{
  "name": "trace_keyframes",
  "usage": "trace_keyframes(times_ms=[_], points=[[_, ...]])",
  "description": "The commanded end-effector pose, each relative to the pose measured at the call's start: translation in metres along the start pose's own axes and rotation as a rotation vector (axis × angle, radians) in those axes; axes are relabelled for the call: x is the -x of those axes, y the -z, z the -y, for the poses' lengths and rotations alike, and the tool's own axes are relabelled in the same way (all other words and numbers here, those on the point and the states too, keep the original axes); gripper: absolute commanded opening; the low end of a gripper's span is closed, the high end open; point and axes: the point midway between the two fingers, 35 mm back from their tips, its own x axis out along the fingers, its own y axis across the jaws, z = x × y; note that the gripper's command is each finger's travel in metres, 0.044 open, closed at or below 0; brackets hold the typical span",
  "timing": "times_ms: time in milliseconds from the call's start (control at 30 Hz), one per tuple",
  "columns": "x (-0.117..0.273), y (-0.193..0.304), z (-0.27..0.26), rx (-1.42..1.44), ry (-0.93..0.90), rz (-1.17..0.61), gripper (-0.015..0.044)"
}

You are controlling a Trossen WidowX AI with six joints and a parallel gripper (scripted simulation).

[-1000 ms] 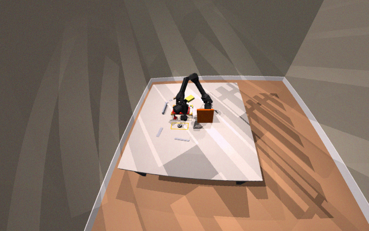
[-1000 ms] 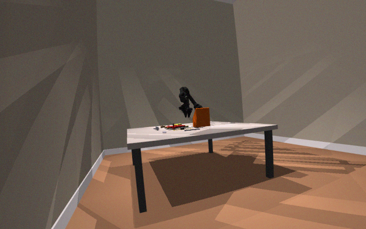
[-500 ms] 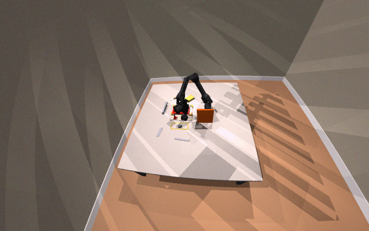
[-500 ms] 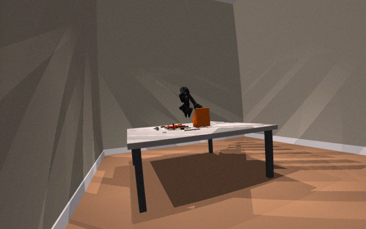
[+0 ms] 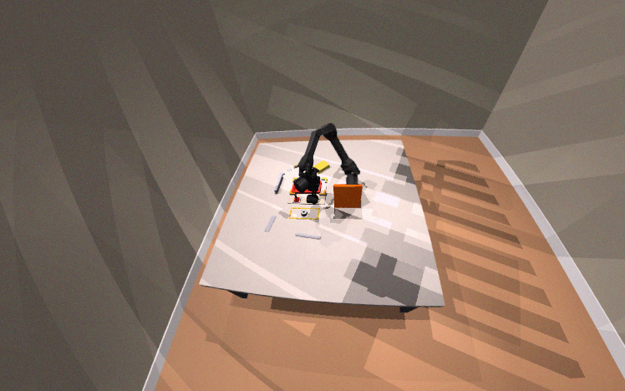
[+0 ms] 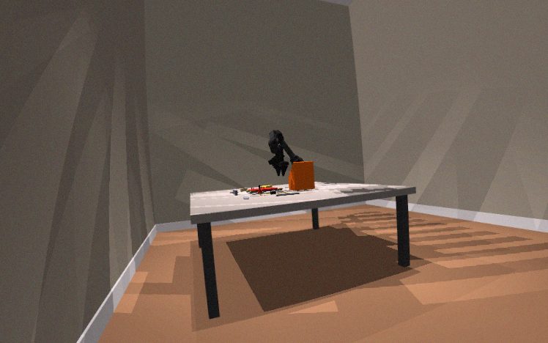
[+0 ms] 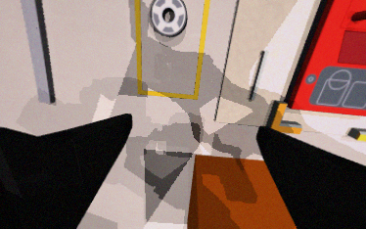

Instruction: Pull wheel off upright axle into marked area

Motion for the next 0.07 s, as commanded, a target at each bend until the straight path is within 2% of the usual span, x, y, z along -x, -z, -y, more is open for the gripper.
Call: trace_keyframes(times_ms=[0, 33], points=[[-0.0003, 0.0014, 0.0003, -0.003, -0.001, -0.005, 0.0440], [-0.0003, 0.0014, 0.0003, -0.003, -0.001, -0.005, 0.0440]])
